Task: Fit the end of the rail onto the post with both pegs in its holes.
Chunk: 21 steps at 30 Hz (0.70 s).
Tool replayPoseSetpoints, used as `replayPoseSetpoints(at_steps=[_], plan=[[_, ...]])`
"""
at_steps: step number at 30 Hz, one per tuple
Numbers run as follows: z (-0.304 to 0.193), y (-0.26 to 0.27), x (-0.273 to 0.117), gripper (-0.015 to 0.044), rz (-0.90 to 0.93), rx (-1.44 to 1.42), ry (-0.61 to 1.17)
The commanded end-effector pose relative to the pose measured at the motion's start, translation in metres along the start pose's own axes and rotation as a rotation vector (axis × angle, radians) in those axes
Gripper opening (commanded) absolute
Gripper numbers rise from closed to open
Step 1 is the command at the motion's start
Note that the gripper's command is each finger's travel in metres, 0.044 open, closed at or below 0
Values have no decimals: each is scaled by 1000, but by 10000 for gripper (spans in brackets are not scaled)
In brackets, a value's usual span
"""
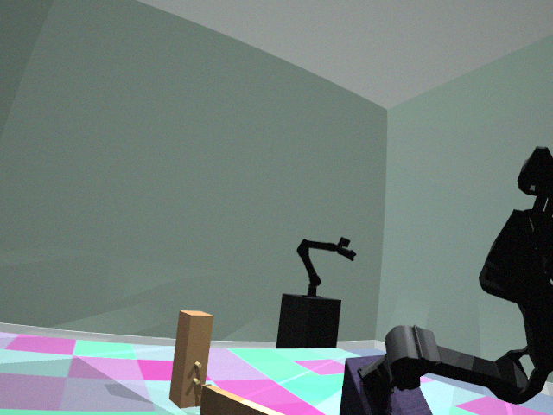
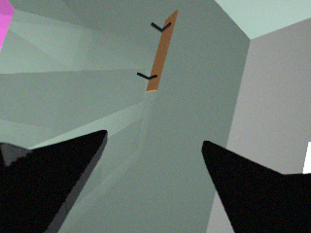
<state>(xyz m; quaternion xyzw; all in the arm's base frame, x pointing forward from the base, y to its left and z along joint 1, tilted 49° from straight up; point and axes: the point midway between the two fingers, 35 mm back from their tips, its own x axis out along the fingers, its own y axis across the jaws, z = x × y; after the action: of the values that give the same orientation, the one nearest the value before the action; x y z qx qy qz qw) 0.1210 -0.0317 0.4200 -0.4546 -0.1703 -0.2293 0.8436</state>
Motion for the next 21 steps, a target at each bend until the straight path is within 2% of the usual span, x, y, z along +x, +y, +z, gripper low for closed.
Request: replayPoseSetpoints(at_steps=[1,2,11,16,21], plan=[[-2,1,2,426,8,-5,7],[-7,5,6,440,33,-20,27],[-105,85,59,440,518,-229,287],[-158,134,62,440,819,-292,351],[-205,182,49,440,1120,-304,354]])
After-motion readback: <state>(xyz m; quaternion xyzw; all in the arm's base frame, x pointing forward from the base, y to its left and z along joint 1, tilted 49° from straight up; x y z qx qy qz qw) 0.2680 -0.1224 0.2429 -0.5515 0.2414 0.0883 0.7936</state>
